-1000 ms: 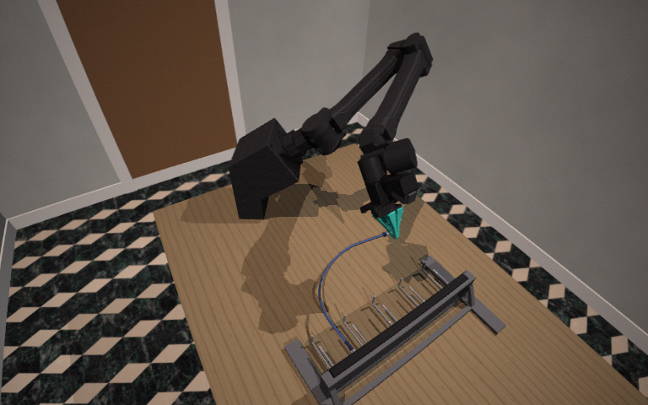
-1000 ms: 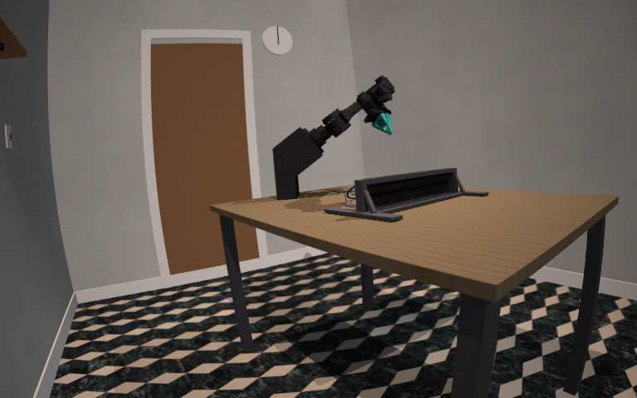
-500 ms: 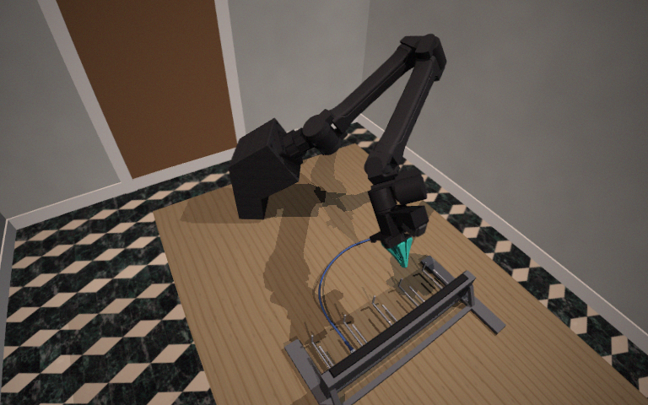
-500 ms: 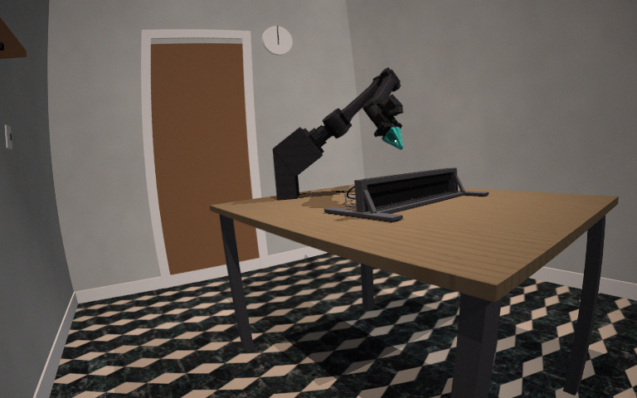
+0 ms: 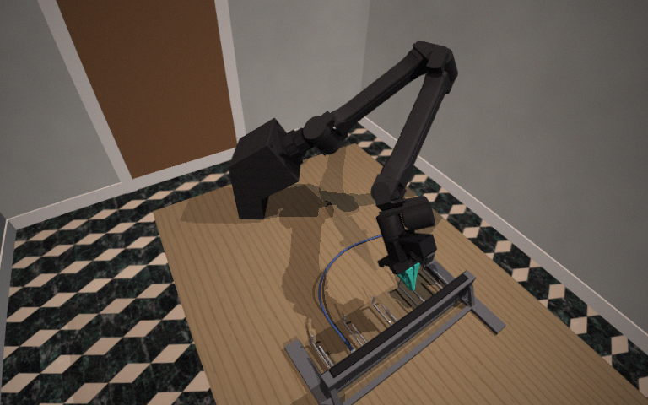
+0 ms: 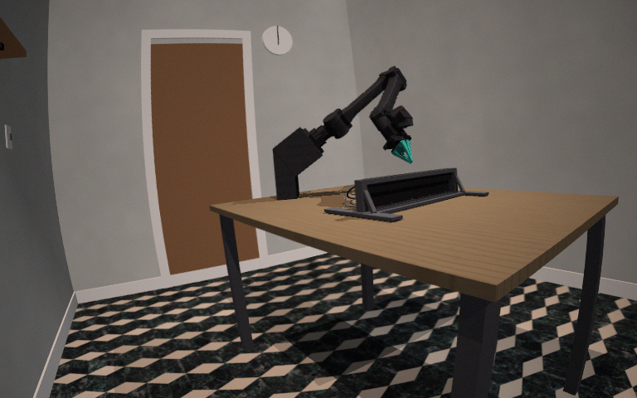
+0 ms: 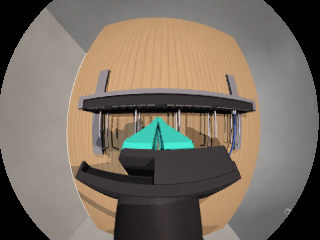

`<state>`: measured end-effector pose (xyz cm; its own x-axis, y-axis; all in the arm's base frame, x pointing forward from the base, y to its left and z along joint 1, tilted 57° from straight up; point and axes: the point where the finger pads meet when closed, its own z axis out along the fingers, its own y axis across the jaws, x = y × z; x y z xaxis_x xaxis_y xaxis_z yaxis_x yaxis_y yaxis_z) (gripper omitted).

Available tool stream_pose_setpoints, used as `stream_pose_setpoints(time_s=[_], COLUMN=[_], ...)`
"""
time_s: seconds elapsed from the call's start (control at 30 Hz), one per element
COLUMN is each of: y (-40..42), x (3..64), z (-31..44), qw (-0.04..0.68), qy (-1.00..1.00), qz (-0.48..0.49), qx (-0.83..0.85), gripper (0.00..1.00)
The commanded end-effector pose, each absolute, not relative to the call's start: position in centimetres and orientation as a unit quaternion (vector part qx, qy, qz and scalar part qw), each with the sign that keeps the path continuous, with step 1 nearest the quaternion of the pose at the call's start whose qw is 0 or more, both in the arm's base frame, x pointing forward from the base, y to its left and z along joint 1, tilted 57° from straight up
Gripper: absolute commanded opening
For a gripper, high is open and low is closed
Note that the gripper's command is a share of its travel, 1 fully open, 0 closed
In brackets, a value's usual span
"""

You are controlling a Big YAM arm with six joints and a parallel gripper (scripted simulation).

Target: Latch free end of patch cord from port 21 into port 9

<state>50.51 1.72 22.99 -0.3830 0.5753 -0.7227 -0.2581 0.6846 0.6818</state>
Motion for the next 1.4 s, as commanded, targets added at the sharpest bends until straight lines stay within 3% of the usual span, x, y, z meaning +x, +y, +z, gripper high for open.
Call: stream_pose_setpoints(time_s=[0.0,1.37], y=[2.05,2.34], x=[50.74,50.98], z=[24.49,25.23], qw=[0.56,0.567], qy=[0.727,0.724], qz=[0.385,0.382], qx=[0.098,0.088], gripper=[0.0,0.0])
